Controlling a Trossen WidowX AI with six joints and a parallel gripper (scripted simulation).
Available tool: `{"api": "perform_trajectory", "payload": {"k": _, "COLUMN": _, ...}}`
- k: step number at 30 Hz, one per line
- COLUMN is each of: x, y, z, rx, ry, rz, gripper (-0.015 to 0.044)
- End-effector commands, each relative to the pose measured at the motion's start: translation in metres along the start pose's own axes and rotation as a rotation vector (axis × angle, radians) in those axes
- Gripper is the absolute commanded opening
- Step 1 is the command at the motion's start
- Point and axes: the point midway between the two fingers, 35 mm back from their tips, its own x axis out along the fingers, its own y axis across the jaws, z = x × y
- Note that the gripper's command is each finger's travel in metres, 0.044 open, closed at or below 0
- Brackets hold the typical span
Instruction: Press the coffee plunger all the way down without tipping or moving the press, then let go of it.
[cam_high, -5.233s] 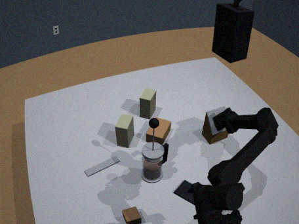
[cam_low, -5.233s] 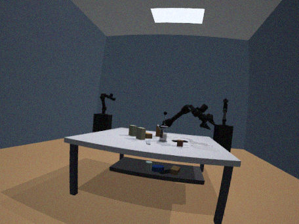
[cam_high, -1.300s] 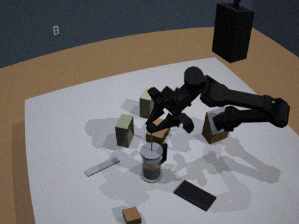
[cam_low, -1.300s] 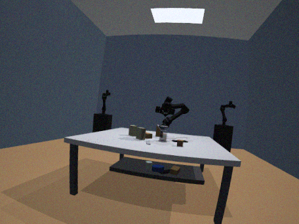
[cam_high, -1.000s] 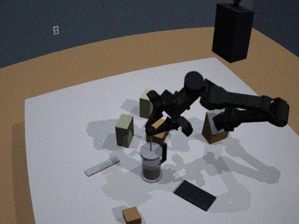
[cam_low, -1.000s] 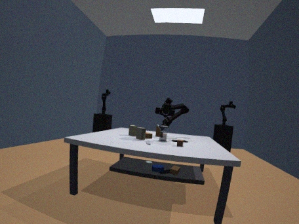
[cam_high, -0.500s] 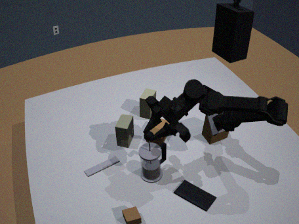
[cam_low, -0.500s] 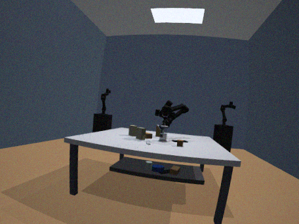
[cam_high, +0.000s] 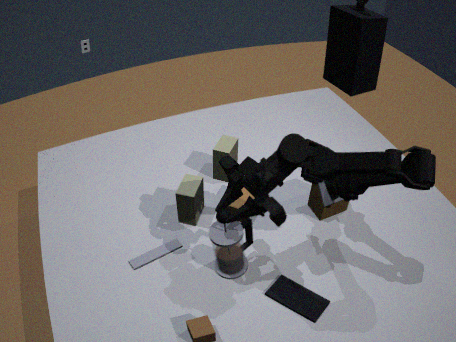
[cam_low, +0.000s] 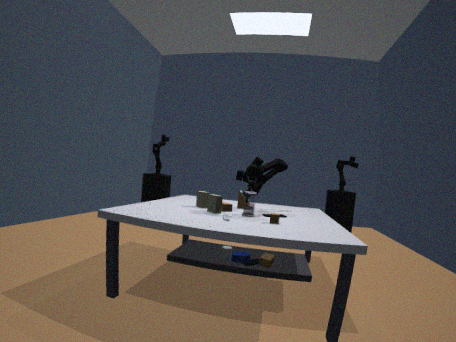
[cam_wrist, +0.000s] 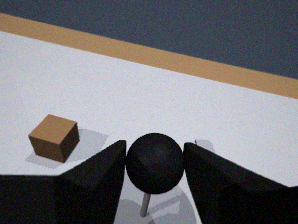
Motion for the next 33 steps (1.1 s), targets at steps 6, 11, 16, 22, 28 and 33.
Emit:
{"api": "perform_trajectory", "payload": {"k": 6, "x": 0.0107, "y": 0.0004, "z": -0.0228, "rx": 0.060, "ry": 0.070, "rz": 0.021, "gripper": 0.0128}}
{"api": "perform_trajectory", "payload": {"k": 11, "x": 0.0112, "y": -0.0002, "z": -0.0222, "rx": 0.059, "ry": 0.070, "rz": 0.021, "gripper": 0.0128}}
{"api": "perform_trajectory", "payload": {"k": 16, "x": 0.0115, "y": -0.0010, "z": -0.0218, "rx": 0.059, "ry": 0.070, "rz": 0.022, "gripper": 0.0128}}
{"api": "perform_trajectory", "payload": {"k": 22, "x": 0.0116, "y": -0.0020, "z": -0.0217, "rx": 0.059, "ry": 0.070, "rz": 0.022, "gripper": 0.0128}}
{"api": "perform_trajectory", "payload": {"k": 28, "x": 0.0115, "y": -0.0028, "z": -0.0216, "rx": 0.059, "ry": 0.070, "rz": 0.022, "gripper": 0.0128}}
{"api": "perform_trajectory", "payload": {"k": 33, "x": 0.0116, "y": -0.0033, "z": -0.0214, "rx": 0.059, "ry": 0.070, "rz": 0.022, "gripper": 0.0128}}
